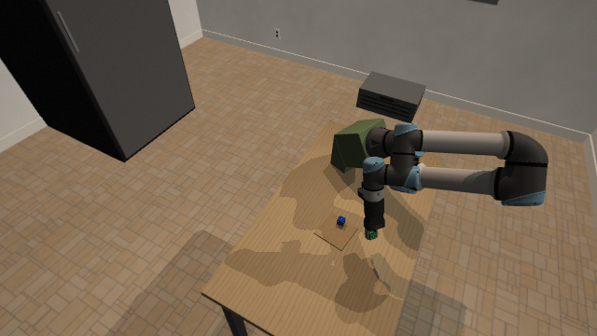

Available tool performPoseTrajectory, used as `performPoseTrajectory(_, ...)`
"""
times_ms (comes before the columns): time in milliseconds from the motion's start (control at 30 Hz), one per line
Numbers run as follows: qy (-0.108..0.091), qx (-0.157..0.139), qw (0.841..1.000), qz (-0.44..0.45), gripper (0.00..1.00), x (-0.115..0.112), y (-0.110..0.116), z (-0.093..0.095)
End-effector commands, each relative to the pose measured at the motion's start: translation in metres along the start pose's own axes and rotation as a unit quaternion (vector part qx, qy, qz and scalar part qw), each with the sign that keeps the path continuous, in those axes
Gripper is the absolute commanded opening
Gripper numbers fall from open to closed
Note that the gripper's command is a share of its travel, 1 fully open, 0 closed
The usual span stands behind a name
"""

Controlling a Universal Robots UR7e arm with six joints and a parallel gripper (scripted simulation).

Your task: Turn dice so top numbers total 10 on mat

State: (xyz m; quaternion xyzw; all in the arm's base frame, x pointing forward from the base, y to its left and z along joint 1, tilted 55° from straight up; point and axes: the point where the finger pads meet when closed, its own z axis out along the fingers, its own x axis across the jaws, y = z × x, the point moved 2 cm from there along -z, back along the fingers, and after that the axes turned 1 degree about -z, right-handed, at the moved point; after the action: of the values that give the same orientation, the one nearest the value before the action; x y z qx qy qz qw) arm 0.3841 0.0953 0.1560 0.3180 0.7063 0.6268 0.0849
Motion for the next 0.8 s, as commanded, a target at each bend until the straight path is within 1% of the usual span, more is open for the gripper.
performPoseTrajectory(0,0.010,-0.064,0.998,-0.003,0.57,-0.0001,-0.0036,0.0002)
performPoseTrajectory(267,0.008,-0.134,0.991,-0.002,0.57,0.0005,-0.0071,-0.0007)
performPoseTrajectory(333,0.008,-0.134,0.991,-0.002,0.57,0.0005,-0.0071,-0.0007)
performPoseTrajectory(533,0.006,-0.186,0.983,-0.001,0.57,0.0008,-0.0093,-0.0021)
performPoseTrajectory(767,0.008,-0.237,0.972,-0.001,0.57,0.0010,-0.0122,0.0002)
